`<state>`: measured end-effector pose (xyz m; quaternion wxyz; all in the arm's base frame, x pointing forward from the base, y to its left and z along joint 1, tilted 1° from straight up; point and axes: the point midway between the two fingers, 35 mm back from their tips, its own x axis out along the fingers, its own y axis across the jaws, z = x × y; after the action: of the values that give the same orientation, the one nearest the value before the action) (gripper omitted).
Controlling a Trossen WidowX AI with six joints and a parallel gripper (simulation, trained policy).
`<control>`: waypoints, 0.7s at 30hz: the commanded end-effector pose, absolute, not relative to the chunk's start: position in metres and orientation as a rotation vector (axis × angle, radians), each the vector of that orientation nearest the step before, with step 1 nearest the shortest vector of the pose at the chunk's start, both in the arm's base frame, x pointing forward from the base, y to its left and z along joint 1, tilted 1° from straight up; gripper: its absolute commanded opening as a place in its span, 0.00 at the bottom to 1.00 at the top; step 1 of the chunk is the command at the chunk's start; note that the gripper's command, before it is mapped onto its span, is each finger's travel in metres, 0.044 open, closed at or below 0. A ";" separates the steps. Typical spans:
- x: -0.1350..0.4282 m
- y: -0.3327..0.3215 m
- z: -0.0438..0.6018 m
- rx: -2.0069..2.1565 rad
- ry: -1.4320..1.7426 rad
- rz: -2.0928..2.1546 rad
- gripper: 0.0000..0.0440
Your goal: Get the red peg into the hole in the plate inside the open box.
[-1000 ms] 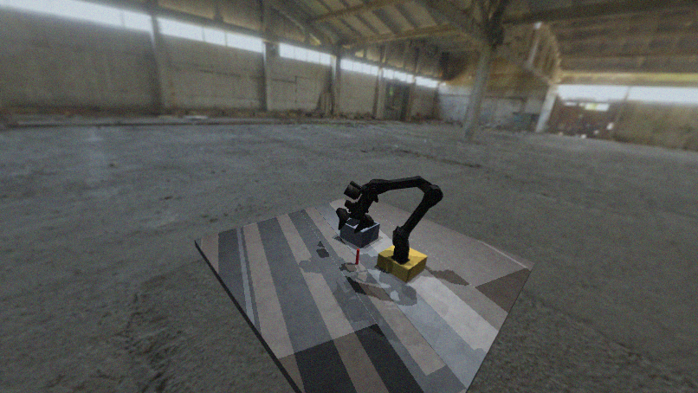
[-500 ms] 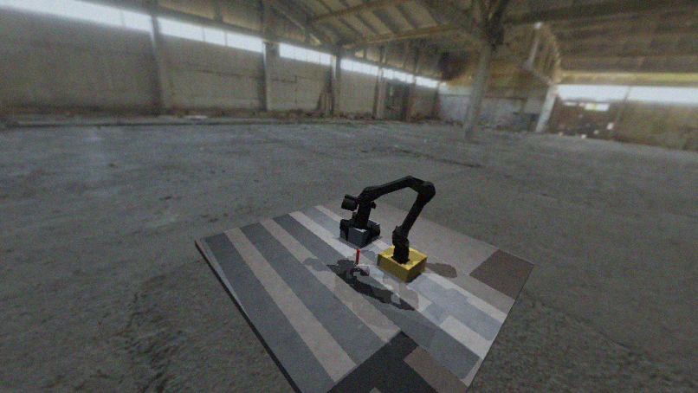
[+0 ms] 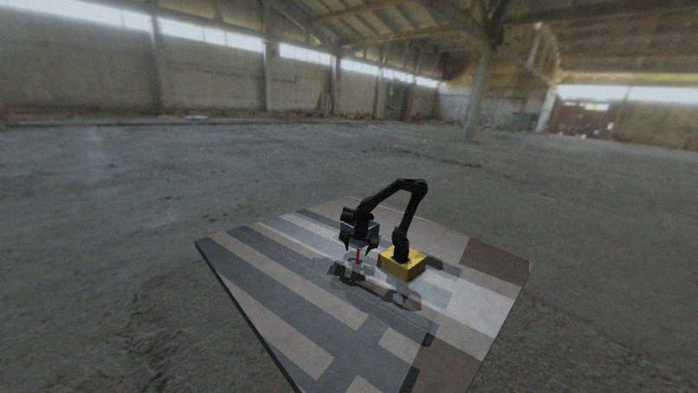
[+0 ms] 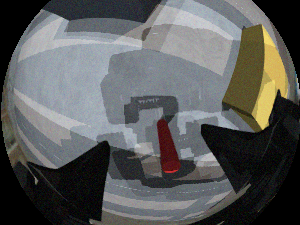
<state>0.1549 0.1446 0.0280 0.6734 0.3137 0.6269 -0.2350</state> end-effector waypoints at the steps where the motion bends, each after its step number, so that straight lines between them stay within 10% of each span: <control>1: 0.152 0.142 0.014 0.731 1.403 -0.561 1.00; 6: 0.149 0.142 0.002 0.769 1.406 -0.599 0.87; 21: 0.147 0.143 -0.001 0.822 1.493 -0.651 0.00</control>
<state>0.1444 0.1411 -0.0028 0.6170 0.3554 0.6419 -0.2845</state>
